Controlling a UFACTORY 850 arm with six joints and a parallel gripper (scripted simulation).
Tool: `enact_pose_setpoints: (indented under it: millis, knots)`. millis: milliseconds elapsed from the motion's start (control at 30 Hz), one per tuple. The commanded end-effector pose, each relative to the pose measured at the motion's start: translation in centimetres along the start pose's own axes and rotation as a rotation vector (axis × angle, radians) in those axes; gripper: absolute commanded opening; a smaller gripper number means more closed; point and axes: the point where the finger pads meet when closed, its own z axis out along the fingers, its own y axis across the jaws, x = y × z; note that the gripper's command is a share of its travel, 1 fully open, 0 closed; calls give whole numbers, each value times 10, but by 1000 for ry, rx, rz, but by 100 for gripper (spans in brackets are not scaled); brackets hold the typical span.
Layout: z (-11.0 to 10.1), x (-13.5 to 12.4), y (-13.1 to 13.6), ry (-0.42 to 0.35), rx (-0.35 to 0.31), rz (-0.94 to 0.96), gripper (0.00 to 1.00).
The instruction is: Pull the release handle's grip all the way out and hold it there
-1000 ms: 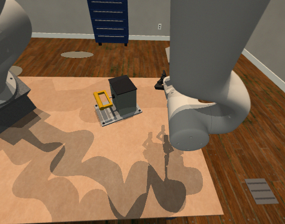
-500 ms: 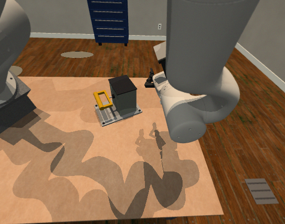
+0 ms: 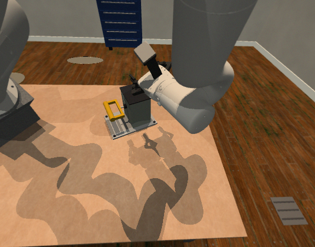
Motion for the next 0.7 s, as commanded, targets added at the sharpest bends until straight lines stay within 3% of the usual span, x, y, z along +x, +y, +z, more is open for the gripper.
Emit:
enact_pose_setpoints:
  millis: [0, 67, 133, 567, 633, 667]
  knots:
    - [27, 18, -38, 59, 177, -28, 100]
    - [27, 18, -38, 59, 177, -28, 100]
    - [38, 28, -64, 95, 294, -59, 100]
    - [52, 49, -145, 194, 672, -206, 100]
    - [52, 49, -145, 194, 672, -206, 100]
    - [51, 50, -162, 213, 757, -250, 100]
